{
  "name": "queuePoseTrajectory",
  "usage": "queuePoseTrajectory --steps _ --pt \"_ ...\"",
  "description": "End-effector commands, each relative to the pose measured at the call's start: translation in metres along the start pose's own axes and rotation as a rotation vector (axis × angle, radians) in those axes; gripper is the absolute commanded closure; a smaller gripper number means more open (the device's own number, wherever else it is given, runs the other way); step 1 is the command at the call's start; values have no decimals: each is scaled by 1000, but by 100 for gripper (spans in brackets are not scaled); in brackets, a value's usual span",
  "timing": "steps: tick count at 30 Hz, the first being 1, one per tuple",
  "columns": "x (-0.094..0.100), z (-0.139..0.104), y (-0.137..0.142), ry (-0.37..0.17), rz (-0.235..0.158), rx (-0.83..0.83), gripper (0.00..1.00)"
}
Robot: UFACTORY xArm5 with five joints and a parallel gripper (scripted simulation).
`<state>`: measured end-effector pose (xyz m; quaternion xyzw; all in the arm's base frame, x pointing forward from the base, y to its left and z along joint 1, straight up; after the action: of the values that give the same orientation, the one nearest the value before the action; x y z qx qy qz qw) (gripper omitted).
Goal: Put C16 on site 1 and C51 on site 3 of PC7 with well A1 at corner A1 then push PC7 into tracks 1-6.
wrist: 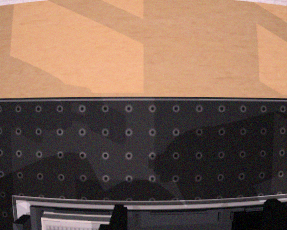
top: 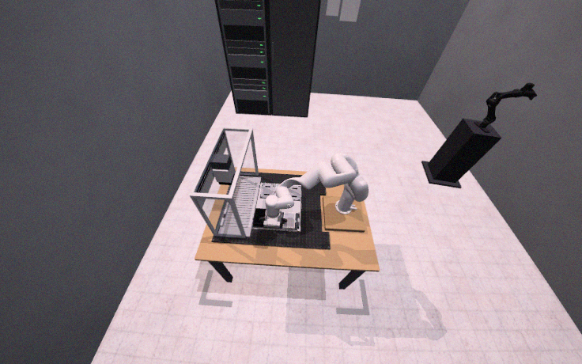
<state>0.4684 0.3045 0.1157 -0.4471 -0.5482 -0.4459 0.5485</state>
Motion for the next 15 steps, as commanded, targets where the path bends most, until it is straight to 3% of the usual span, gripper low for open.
queuePoseTrajectory --steps 1,15 --pt "-5 0 1 0 -4 0 0" --pt "-25 0 1 0 -4 0 0"
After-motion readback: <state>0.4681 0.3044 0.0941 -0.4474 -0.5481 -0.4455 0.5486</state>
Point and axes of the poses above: the point where the finger pads meet when closed, its own x axis back along the fingers, its own y axis across the jaws, z = x × y, the point moved 1 cm from there along x, back along the fingers, and after that the axes turned 4 degrees about x, right-handed, at the moved point
